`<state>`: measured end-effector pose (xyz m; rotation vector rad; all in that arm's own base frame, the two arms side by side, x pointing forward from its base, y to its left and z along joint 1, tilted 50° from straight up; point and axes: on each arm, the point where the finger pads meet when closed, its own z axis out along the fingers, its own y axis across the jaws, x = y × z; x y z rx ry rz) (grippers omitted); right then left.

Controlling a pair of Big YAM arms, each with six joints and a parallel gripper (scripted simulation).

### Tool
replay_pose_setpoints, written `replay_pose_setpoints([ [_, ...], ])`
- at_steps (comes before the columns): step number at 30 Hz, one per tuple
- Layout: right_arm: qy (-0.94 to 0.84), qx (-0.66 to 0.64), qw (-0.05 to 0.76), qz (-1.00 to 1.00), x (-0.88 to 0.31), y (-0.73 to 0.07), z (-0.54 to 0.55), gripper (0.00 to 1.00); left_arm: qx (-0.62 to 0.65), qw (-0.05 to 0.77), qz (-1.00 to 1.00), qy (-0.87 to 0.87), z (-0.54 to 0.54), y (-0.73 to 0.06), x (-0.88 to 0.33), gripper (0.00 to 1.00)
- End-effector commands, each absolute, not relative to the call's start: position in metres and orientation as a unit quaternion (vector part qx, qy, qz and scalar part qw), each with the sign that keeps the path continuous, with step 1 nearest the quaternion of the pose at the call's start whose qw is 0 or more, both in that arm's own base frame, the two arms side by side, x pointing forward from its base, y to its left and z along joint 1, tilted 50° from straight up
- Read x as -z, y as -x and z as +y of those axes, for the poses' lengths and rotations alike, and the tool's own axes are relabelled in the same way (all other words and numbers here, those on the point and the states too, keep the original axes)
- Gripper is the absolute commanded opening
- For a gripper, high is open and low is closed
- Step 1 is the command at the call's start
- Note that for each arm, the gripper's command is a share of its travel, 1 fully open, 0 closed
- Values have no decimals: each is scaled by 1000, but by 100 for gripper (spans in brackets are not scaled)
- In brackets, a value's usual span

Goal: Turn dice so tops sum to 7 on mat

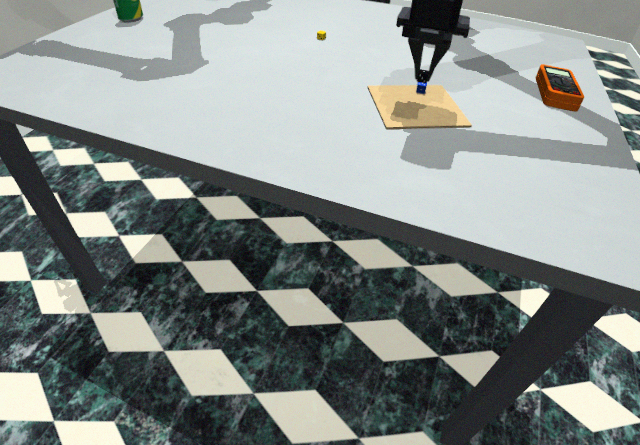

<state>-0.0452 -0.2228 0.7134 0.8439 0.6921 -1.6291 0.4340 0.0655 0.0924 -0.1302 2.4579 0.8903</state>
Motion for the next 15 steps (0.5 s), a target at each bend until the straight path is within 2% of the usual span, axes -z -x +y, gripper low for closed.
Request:
replay_pose_setpoints([
  [1, -339, 703, 564, 272, -746, 44, -196, 100, -335, 251, 907, 39, 81, -441, -78, 11],
  [15, -339, 703, 564, 272, -746, 44, -196, 100, -335, 260, 905, 42, 95, -456, -71, 11],
])
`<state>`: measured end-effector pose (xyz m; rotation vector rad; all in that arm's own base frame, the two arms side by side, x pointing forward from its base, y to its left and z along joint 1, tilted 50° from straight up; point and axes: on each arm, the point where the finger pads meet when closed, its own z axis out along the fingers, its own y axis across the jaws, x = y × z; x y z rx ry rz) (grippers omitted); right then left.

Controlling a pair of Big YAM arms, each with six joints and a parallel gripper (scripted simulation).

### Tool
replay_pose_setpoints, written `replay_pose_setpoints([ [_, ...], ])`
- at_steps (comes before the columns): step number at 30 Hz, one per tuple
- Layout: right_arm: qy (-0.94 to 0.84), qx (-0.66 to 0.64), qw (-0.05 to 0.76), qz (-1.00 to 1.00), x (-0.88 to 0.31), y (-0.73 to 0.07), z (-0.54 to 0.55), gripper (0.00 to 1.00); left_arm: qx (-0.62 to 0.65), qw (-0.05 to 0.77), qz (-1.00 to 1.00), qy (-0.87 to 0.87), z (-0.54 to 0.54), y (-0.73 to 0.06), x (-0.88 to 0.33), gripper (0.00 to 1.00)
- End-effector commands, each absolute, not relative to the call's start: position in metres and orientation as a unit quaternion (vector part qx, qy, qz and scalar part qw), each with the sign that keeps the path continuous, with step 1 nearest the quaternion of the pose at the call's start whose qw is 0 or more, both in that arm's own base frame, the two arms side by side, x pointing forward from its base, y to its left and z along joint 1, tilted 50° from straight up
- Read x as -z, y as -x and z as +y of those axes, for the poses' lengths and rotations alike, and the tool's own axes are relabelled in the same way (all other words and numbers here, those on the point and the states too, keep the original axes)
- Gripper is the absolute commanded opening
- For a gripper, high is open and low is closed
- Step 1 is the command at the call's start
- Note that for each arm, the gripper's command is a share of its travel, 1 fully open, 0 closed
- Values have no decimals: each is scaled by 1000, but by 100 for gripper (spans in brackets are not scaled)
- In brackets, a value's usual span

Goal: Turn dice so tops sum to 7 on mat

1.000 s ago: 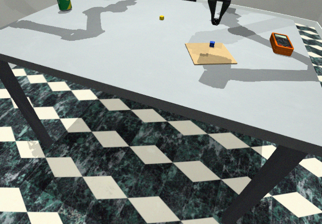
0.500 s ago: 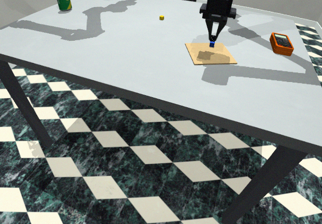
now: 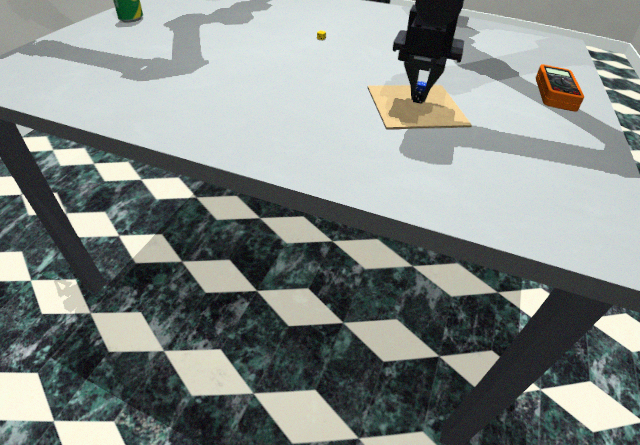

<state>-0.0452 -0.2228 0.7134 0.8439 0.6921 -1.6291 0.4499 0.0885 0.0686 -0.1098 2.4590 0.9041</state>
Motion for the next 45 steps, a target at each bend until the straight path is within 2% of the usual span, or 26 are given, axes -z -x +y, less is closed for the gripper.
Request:
replay_pose_setpoints([
  [1, -339, 703, 564, 272, -746, 44, -196, 100, -335, 258, 906, 39, 93, -455, -70, 11],
  [45, -339, 703, 564, 272, -746, 44, -196, 100, -331, 262, 905, 45, 87, -456, -68, 11],
])
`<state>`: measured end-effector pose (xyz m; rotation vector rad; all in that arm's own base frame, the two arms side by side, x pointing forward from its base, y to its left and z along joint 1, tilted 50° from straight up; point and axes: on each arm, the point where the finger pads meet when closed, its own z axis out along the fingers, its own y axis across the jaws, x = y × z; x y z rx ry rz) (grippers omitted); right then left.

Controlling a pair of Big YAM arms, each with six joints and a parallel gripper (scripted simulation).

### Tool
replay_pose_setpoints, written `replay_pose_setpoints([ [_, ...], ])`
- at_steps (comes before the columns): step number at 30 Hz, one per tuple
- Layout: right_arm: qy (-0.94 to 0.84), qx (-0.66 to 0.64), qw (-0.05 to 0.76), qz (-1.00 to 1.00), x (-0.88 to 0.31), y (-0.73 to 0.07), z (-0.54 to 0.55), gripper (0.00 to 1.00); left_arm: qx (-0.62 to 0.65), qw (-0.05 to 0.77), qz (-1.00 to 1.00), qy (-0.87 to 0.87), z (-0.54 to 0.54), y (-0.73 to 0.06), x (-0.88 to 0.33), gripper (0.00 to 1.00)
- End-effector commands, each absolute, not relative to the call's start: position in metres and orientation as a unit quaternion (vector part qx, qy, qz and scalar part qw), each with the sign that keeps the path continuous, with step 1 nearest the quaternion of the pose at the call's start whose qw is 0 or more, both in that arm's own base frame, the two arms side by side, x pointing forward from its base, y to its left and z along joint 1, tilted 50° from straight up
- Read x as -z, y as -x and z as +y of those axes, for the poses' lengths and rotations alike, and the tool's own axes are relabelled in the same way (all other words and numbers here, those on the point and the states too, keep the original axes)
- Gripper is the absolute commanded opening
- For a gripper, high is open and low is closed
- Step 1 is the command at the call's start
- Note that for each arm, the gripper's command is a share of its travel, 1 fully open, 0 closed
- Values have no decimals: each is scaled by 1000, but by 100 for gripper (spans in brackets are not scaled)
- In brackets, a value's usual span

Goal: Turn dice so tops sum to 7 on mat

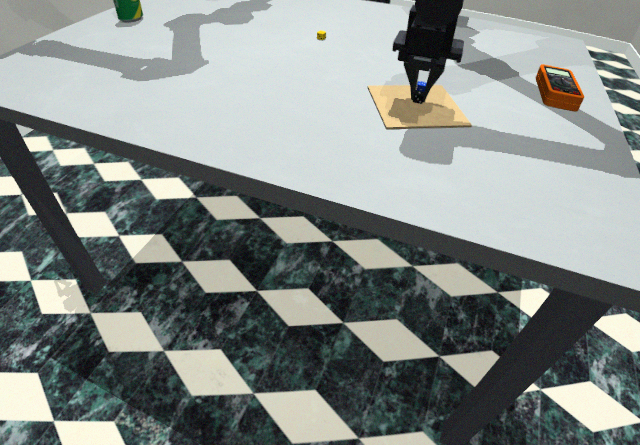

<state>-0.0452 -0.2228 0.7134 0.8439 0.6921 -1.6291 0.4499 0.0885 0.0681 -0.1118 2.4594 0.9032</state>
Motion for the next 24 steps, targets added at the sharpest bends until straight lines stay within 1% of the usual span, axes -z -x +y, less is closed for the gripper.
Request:
replay_pose_setpoints([
  [1, -339, 703, 564, 272, -746, 44, -196, 100, -331, 262, 905, 45, 87, -456, -68, 11],
  [24, -339, 703, 564, 272, -746, 44, -196, 100, -334, 262, 904, 47, 96, -459, -68, 11],
])
